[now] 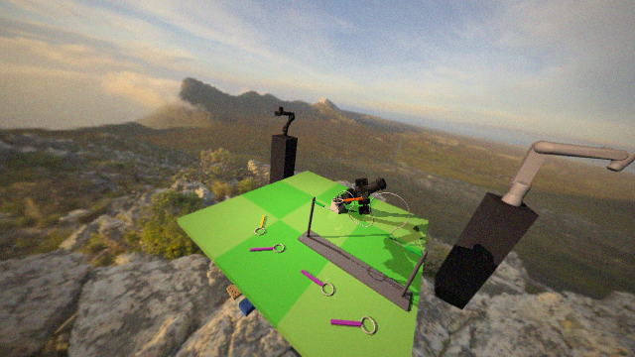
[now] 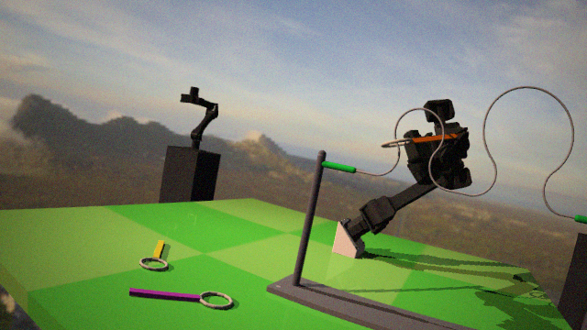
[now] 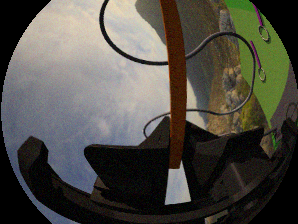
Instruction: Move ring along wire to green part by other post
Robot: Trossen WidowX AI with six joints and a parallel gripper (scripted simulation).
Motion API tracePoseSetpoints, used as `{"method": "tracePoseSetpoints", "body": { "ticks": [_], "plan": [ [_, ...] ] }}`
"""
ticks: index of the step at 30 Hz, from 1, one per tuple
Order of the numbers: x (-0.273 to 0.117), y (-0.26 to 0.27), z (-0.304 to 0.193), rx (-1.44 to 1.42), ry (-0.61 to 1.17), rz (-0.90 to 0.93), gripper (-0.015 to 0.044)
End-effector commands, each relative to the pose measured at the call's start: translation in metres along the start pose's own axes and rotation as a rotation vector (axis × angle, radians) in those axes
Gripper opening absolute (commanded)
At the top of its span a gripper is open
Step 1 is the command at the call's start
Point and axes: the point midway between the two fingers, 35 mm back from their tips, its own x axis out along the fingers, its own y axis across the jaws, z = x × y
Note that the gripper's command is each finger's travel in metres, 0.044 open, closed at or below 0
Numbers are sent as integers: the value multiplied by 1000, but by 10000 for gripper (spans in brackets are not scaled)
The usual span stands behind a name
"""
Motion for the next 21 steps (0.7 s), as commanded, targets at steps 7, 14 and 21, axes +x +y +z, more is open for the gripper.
{"method": "tracePoseSetpoints", "body": {
  "ticks": [7, 14, 21],
  "plan": [
    [-2, -17, -1, -50, 9, -24, -150],
    [-5, -35, 0, -146, 22, -77, -150],
    [-11, -58, 5, -279, 40, -152, -150]
  ]
}}
